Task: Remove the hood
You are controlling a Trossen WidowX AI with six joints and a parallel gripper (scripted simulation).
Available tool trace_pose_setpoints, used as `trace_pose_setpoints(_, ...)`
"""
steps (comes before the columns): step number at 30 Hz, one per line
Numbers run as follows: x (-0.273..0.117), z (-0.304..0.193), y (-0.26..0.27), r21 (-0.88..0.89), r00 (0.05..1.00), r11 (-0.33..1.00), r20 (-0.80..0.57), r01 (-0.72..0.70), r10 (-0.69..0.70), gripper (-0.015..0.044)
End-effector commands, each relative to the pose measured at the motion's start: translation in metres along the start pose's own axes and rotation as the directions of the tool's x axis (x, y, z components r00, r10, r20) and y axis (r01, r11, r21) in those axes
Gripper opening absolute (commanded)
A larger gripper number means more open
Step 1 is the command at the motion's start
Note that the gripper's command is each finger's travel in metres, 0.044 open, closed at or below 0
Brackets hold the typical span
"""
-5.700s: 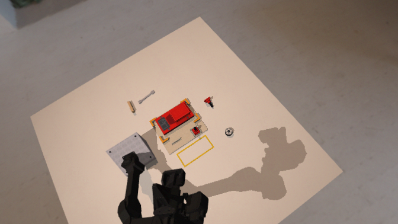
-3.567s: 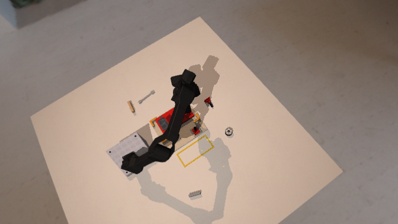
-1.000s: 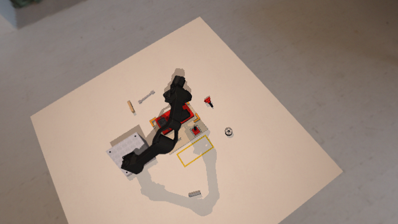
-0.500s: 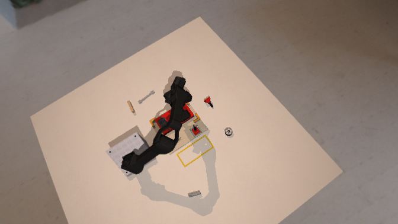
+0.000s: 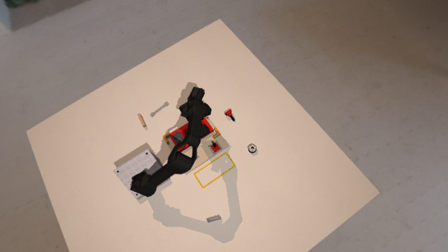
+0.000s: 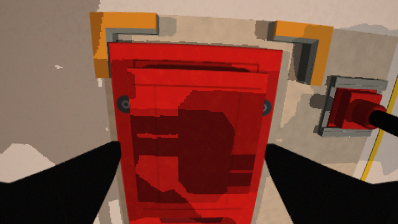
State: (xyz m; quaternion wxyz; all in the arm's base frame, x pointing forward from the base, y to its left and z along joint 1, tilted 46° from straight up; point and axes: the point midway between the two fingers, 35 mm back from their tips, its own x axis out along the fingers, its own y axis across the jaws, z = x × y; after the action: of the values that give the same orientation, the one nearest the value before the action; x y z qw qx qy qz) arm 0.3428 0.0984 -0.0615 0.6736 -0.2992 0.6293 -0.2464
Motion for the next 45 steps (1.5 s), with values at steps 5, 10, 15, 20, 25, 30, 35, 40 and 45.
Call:
trace_pose_setpoints(5,0.005,0.000,0.000,-0.003,1.000,1.000,0.001,0.003,-0.003,0.0440)
trace_pose_setpoints(10,0.007,0.000,0.000,-0.003,1.000,1.000,0.001,0.003,-0.003,0.0440)
trace_pose_setpoints(15,0.006,0.000,0.000,0.000,1.000,1.000,0.000,0.000,0.000,0.0361)
trace_pose_setpoints(20,0.006,0.000,0.000,0.000,1.000,1.000,0.000,0.000,0.000,0.0308)
trace_pose_setpoints(25,0.006,0.000,0.000,0.000,1.000,1.000,0.000,0.000,0.000,0.0275)
trace_pose_setpoints(30,0.004,0.000,0.000,0.000,1.000,1.000,0.000,0.000,0.000,0.0144)
trace_pose_setpoints(35,0.001,0.000,0.000,0.000,1.000,1.000,0.000,0.000,0.000,0.0013)
trace_pose_setpoints(40,-0.002,0.000,0.000,0.000,1.000,1.000,0.000,0.000,0.000,0.0000)
trace_pose_setpoints(45,-0.005,0.000,0.000,0.000,1.000,1.000,0.000,0.000,0.000,0.0000)
